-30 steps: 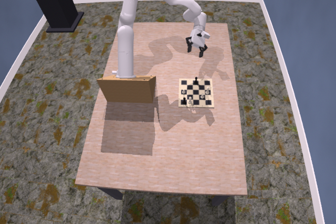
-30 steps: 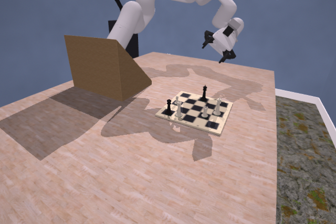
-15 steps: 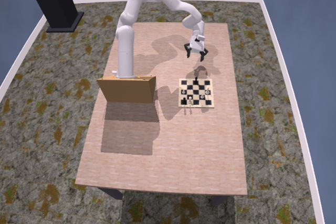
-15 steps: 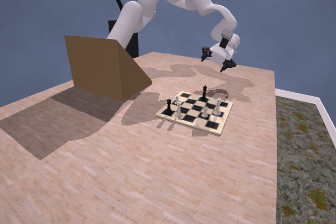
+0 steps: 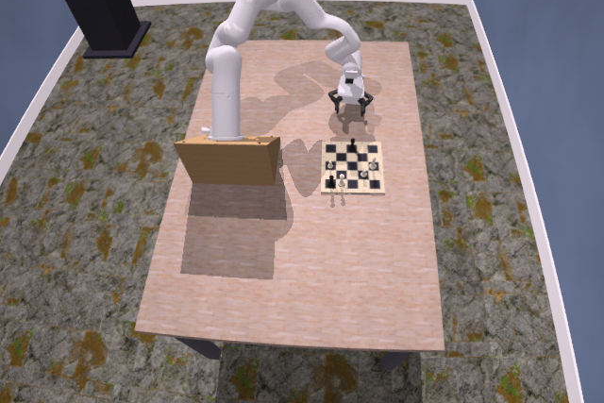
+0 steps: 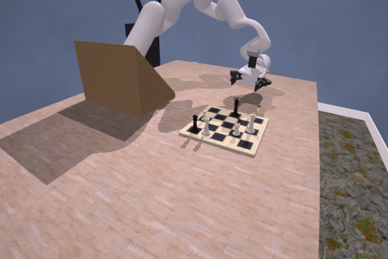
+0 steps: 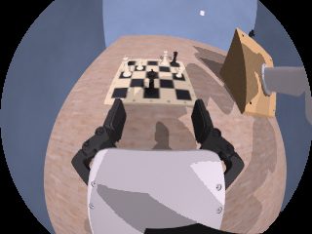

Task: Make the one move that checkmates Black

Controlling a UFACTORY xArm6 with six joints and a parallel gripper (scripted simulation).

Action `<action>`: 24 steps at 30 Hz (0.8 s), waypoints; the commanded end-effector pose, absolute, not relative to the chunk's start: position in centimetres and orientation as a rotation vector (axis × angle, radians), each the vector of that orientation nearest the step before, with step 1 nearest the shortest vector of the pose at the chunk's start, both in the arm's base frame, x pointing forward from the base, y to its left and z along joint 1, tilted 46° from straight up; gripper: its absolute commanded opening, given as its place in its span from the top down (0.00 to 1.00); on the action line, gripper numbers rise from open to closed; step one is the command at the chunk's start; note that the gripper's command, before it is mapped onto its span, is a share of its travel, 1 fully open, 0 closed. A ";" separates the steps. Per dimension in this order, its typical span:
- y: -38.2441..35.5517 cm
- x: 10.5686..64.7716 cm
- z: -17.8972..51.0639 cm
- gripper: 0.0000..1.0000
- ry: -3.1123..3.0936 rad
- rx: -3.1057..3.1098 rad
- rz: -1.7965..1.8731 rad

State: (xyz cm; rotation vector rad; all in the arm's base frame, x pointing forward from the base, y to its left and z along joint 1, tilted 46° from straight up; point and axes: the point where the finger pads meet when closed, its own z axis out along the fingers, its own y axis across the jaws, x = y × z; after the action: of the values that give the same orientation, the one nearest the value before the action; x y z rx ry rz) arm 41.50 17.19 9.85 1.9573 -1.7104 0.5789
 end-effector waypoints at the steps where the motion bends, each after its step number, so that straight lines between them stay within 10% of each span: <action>1: 17.7 41.5 9.5 0.00 -1.751 1.909 0.632; 24: 17.9 41.5 9.4 0.00 -1.762 1.898 0.646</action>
State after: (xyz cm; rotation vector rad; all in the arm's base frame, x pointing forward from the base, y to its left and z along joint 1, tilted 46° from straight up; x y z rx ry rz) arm 41.45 17.93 9.28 1.8990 -1.7590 0.6450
